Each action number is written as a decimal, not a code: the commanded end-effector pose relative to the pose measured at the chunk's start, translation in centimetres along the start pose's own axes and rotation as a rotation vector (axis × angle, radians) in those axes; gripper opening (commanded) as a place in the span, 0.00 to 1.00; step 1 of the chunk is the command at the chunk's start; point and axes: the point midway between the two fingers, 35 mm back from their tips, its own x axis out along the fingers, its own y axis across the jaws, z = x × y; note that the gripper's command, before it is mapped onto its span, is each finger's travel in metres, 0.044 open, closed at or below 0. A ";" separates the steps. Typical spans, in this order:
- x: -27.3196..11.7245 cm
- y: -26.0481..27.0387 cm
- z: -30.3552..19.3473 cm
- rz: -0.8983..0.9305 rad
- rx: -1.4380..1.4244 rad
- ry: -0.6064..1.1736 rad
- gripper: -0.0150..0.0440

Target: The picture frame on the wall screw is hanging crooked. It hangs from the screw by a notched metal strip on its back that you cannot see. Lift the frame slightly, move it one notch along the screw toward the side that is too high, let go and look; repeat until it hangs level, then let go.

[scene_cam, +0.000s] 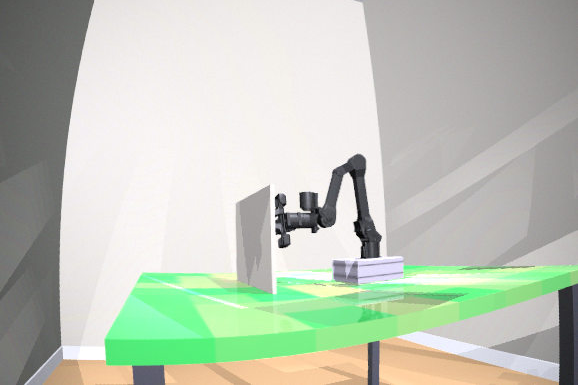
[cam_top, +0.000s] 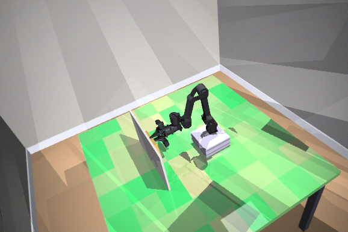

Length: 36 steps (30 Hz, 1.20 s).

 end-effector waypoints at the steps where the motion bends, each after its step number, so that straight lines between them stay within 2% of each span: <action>1: 0.0 0.1 0.0 0.002 0.000 0.000 0.25; 36: 0.0 -0.1 -0.1 -0.001 -0.170 -0.002 0.25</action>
